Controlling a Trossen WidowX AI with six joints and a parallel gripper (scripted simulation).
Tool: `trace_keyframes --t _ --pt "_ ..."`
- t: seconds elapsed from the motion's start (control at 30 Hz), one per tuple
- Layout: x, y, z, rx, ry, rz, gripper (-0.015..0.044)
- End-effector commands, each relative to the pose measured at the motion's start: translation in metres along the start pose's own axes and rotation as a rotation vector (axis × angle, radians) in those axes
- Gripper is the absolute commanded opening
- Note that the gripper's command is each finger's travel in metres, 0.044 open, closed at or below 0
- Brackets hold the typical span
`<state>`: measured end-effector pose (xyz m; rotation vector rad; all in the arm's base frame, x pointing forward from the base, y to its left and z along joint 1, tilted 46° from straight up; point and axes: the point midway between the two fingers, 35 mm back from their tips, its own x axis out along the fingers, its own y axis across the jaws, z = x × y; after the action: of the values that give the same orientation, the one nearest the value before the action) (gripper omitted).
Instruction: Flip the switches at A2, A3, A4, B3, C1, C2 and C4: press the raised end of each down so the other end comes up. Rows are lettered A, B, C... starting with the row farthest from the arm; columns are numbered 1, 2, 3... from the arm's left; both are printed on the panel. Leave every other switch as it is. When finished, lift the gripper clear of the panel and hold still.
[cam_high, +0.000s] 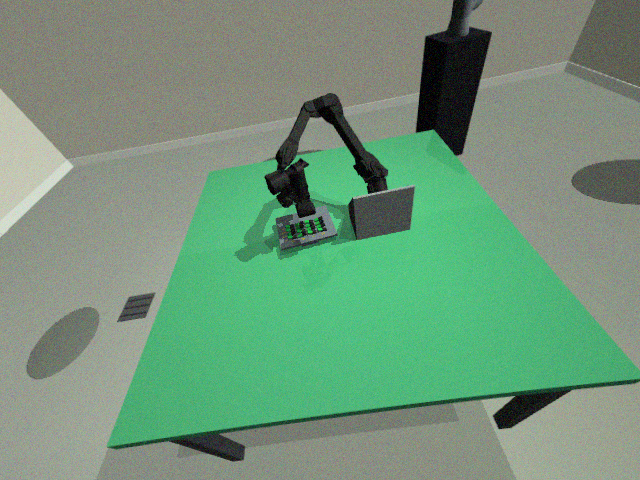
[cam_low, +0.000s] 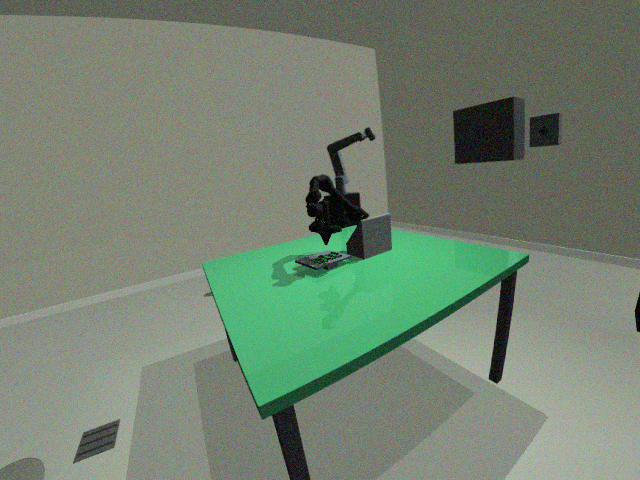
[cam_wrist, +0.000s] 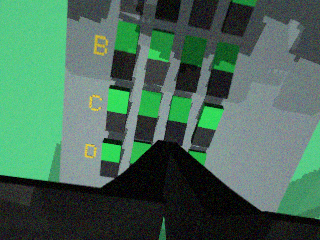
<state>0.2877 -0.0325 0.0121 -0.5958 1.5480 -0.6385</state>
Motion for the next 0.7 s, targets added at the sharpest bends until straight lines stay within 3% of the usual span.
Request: trace_keyframes --t 0.0,0.17,0.3,0.67 --pt "-0.001 -0.032 -0.001 0.012 0.003 -0.002 0.0" --pt "0.002 -0.034 -0.001 0.012 0.005 -0.002 0.0" --pt "0.034 -0.035 0.0 0.013 0.029 -0.004 0.0" --pt "0.045 -0.035 -0.001 0.013 0.029 -0.005 0.0"
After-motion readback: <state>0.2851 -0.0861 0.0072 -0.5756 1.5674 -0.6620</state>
